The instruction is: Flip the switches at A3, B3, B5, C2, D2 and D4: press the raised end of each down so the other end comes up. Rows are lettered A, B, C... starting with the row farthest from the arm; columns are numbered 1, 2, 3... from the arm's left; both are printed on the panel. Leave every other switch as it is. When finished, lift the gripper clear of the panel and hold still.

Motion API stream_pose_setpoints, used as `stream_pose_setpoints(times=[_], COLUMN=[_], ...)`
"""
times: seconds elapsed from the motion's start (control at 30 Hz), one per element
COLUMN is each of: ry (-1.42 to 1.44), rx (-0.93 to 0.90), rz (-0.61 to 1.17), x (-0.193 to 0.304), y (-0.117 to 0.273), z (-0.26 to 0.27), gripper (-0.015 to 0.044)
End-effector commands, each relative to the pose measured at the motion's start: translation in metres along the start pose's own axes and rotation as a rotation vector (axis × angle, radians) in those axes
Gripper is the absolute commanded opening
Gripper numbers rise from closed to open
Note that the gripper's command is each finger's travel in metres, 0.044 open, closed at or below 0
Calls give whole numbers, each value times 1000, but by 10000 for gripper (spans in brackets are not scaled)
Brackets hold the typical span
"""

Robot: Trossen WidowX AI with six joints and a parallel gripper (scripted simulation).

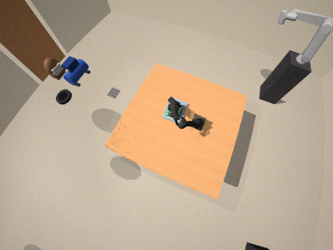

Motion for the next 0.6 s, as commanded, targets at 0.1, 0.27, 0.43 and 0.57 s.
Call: stream_pose_setpoints(times=[0.1, 0.27, 0.43, 0.57], ry=[-2, -7, -7, -5], rx=[3, -4, -3, -1], rz=[8, 26, 26, 25], x=[-2, -3, -5, -14], y=[18, 64, 65, 64], z=[-2, -1, -8, -50], gripper=[0, 0, 0, 0])
Point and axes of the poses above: the point midway between the two fingers, 35 mm back from their tips, its own y axis back along the fingers, its own z axis across the jaws, x = y × z, the point moved 3 cm from there along y, back along the fingers, and after that the axes turned 7 degrees about y, right-handed, at the moved point
